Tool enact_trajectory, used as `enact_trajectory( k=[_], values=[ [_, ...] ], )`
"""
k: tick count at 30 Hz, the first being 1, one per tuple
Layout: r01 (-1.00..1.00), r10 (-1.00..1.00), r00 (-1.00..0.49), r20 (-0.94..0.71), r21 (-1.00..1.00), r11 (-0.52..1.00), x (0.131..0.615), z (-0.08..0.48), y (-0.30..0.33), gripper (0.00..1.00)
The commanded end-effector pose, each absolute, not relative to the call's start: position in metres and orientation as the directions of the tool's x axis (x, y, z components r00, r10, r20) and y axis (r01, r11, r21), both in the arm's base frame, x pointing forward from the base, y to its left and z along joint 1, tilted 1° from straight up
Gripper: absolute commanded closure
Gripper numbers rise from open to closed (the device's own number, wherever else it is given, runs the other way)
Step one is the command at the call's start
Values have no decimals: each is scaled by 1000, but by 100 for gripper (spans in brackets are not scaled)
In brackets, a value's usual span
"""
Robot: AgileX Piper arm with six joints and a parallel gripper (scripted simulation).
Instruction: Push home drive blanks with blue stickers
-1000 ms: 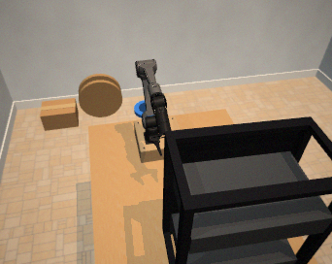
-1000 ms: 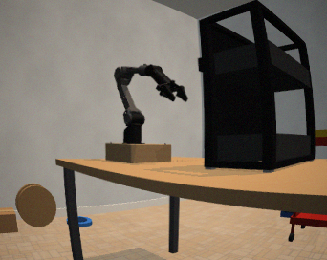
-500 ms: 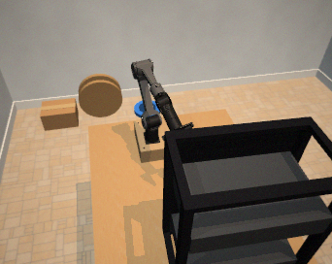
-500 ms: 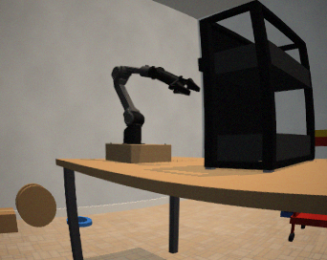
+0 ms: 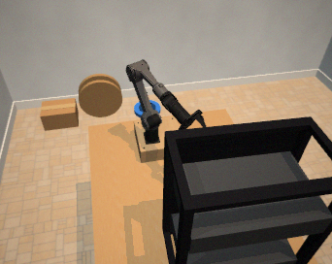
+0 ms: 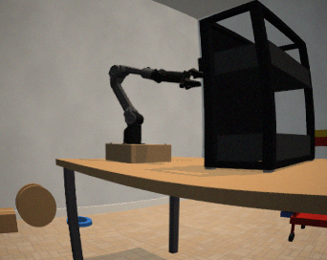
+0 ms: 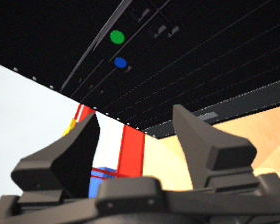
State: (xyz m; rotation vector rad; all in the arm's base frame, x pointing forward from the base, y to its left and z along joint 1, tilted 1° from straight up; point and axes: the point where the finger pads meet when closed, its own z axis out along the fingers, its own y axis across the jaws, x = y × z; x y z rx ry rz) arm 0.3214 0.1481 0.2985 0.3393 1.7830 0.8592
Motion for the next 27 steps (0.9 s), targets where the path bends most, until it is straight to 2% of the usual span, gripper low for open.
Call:
enact_trajectory(
  k=[1, 8, 10, 23, 27],
  values=[
    [-175, 660, -354, -663, 740, 650, 320, 307, 153, 0],
    [-165, 823, -280, -494, 870, 466, 314, 329, 157, 0],
    [-165, 823, -280, -494, 870, 466, 314, 329, 157, 0],
    [-93, 973, -132, -187, 980, 176, 299, 335, 138, 0],
    [-81, 982, -110, -153, 986, 144, 296, 333, 134, 0]
  ],
)
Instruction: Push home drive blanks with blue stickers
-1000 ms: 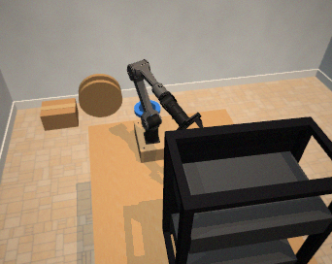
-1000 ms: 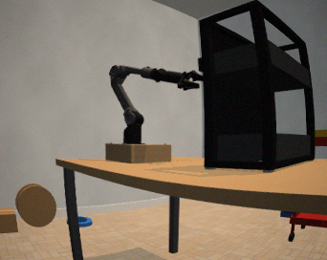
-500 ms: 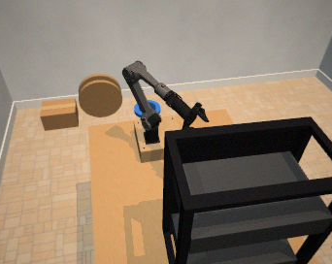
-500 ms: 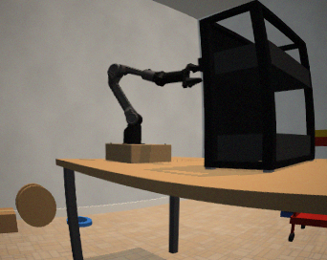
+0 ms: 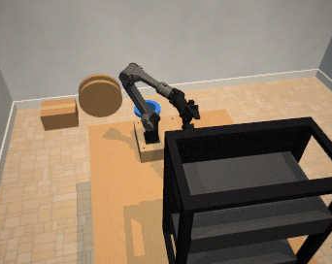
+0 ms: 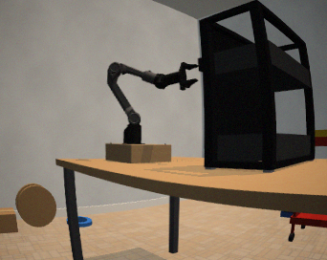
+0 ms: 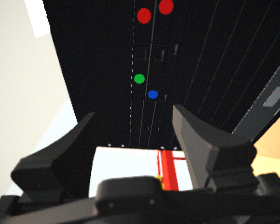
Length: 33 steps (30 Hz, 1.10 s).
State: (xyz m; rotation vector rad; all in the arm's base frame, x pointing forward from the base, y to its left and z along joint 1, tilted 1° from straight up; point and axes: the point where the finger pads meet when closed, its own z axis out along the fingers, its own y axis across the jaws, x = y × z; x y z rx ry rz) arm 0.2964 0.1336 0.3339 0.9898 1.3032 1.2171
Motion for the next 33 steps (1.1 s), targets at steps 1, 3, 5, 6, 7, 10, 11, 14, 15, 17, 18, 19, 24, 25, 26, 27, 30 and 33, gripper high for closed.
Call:
enact_trajectory(
  k=[1, 3, 5, 6, 7, 10, 11, 14, 15, 17, 18, 19, 24, 25, 26, 27, 30, 33],
  values=[
    [-75, 986, -99, -137, 989, 130, 295, 332, 133, 0],
    [-64, 991, -78, -109, 992, 104, 293, 330, 129, 0],
    [-55, 995, -58, -85, 995, 82, 291, 328, 126, 0],
    [-50, 996, -49, -74, 996, 72, 290, 327, 124, 0],
    [-46, 997, -40, -64, 997, 62, 289, 326, 123, 0],
    [-35, 999, -17, -40, 999, 40, 286, 323, 119, 0],
    [-32, 999, -11, -34, 999, 33, 285, 322, 118, 0],
    [-24, 1000, 6, -18, 1000, 18, 283, 320, 115, 0],
    [-22, 1000, 11, -14, 1000, 14, 282, 319, 114, 0],
    [-22, 1000, 11, -14, 1000, 14, 282, 319, 114, 0],
    [-20, 1000, 15, -11, 1000, 11, 282, 319, 113, 0],
    [-18, 1000, 18, -8, 1000, 8, 281, 318, 113, 0],
    [-14, 1000, 28, 1, 1000, 0, 280, 317, 111, 0],
    [-13, 1000, 29, 1, 1000, -1, 280, 317, 111, 0],
    [-13, 1000, 30, 2, 1000, -1, 280, 317, 111, 0],
    [-13, 1000, 30, 2, 1000, -2, 280, 316, 111, 0],
    [-13, 1000, 31, 2, 1000, -2, 280, 316, 110, 0],
    [-13, 1000, 31, 2, 1000, -2, 280, 316, 110, 0]
  ],
)
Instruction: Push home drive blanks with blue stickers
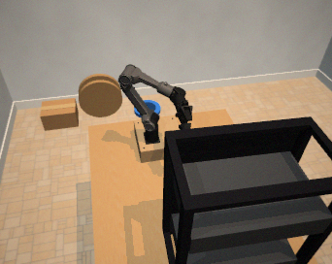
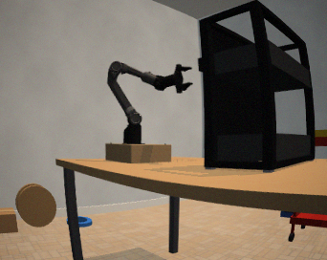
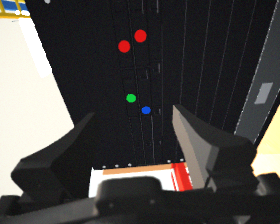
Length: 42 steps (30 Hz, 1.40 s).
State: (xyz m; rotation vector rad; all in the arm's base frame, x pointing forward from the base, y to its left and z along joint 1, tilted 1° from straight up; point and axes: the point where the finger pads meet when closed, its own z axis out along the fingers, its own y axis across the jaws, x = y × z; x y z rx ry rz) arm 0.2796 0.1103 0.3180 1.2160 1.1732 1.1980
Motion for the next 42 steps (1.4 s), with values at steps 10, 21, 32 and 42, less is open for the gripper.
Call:
enact_trajectory(
  k=[10, 21, 32, 42],
  values=[
    [-13, 1000, 31, 2, 1000, -2, 280, 316, 110, 0],
    [-13, 1000, 31, 2, 1000, -2, 294, 317, 121, 0],
    [-13, 1000, 31, 2, 1000, -2, 366, 322, 177, 0],
    [-13, 1000, 31, 2, 1000, -2, 390, 324, 196, 0]
  ],
)
